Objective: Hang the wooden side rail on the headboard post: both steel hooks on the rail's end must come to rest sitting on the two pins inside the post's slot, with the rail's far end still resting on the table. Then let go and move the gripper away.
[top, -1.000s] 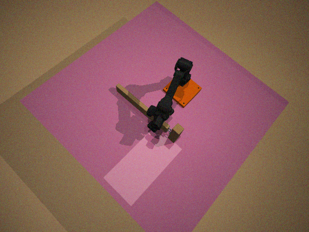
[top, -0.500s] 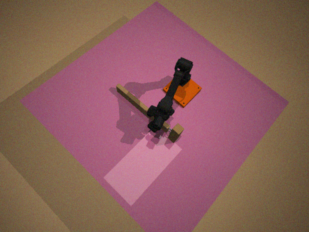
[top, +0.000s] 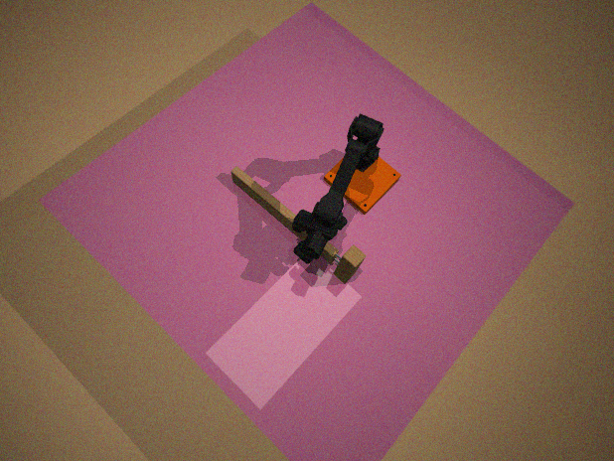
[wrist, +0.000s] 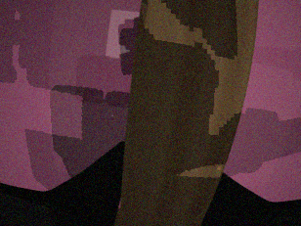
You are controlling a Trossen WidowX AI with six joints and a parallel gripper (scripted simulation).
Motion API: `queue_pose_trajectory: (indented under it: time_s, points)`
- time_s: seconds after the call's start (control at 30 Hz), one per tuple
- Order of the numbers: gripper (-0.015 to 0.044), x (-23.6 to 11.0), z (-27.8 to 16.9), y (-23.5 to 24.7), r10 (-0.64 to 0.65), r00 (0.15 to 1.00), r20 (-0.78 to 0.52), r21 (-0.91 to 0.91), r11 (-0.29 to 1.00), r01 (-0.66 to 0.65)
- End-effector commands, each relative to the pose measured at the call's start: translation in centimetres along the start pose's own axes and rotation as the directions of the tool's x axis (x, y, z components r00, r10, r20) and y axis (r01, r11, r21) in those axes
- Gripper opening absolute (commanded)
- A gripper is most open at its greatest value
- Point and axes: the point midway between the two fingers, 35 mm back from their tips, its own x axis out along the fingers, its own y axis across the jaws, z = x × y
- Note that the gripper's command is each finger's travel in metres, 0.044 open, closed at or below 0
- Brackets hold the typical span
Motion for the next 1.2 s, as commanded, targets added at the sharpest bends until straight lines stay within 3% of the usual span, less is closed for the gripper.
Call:
queue_pose_trajectory:
  time_s: [0.0, 1.17]
  points:
    - [0.0000, -0.10, -0.12, 0.09, 0.003, 1.000, -0.003, 0.003, 1.000, -0.003]
    - [0.0000, -0.12, -0.47, 0.12, 0.003, 1.000, -0.004, 0.003, 1.000, -0.003]
